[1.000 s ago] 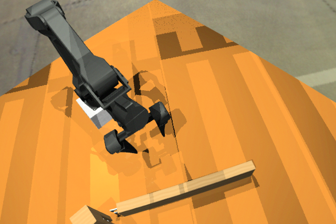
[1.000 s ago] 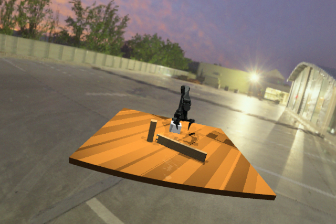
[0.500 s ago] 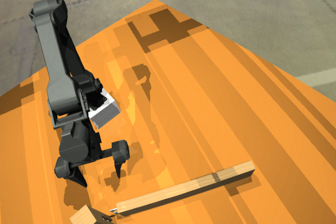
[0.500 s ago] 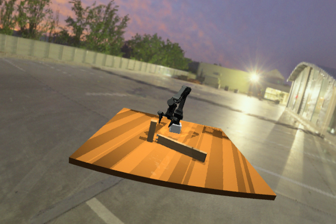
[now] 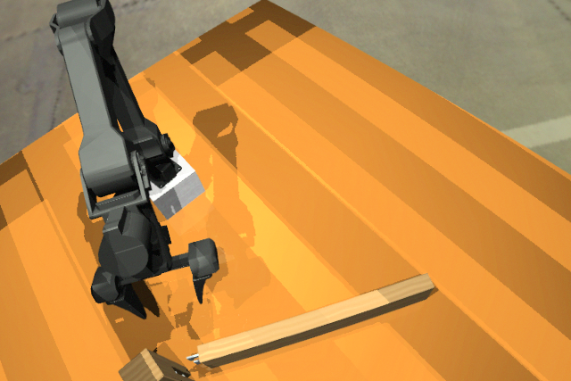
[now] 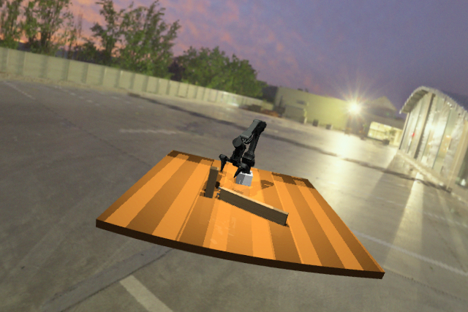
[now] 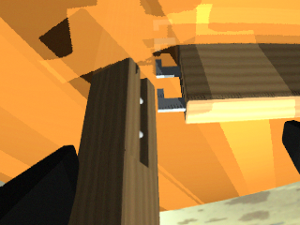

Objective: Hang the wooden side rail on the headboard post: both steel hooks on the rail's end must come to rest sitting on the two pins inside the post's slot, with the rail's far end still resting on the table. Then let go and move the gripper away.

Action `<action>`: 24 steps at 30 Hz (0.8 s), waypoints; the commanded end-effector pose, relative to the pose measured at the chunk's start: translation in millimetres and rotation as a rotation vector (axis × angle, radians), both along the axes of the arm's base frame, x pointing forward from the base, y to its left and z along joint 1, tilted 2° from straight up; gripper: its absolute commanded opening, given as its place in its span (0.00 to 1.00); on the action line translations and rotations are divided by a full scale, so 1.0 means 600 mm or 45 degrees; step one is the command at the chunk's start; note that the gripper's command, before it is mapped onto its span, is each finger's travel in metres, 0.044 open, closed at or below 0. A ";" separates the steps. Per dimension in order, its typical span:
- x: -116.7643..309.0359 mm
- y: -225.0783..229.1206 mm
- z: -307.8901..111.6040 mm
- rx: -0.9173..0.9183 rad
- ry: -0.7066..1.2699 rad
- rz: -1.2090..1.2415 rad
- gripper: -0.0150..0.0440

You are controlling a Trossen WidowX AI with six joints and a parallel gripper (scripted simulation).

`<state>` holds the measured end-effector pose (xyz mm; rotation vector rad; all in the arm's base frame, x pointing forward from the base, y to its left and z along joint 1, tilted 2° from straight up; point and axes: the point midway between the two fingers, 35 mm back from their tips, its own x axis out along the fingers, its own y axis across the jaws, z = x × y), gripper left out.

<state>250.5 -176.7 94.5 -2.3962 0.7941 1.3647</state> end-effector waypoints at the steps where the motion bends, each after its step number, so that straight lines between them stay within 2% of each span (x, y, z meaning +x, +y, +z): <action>1: 0.000 -0.002 0.000 0.009 -0.023 -0.065 1.00; 9: 0.009 -0.003 -0.009 0.229 -0.373 -0.855 1.00; 18: 0.018 -0.001 -0.013 0.533 -0.913 -1.694 1.00; 24: 0.021 0.002 -0.012 0.695 -1.194 -2.018 1.00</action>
